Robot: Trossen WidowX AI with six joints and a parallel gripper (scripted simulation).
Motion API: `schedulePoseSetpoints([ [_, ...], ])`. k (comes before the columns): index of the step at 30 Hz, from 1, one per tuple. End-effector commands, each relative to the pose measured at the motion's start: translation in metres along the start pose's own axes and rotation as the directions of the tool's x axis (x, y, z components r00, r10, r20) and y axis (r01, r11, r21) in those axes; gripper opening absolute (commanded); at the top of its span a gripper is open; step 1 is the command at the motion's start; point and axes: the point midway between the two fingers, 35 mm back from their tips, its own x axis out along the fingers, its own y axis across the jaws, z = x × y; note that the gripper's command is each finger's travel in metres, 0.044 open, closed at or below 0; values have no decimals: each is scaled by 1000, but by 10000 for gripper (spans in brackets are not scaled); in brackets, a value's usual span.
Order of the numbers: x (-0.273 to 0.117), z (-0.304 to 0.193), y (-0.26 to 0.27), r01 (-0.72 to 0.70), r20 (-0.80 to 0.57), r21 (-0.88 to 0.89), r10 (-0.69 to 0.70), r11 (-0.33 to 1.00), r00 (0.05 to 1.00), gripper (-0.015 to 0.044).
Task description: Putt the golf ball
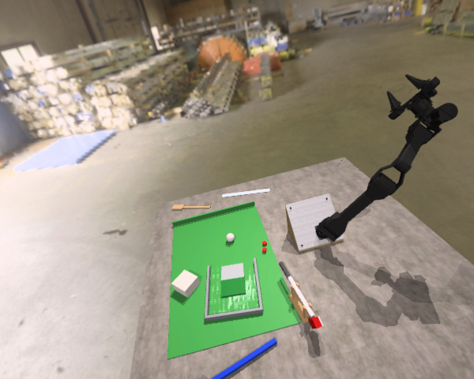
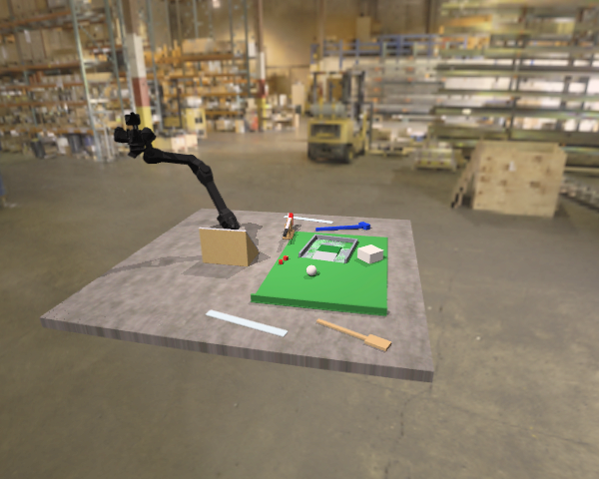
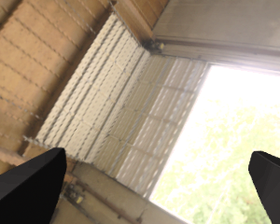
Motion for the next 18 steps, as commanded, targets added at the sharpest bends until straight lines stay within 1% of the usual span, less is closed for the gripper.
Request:
schedulePoseSetpoints([
  [1, 3, -1, -1, 0, -1, -5, 0, 1000, 1000, 426],
  [2, 12, -5, -2, 0, -5, -20, 0, 1000, 1000, 440],
  [9, 110, -54, -52, 66, -131, -243, -100, 968, 986, 440],
  [14, 171, -108, -99, 84, -232, -420, -196, 904, 953, 440],
  [18, 209, -158, -141, 65, -313, -557, -281, 828, 907, 440],
])
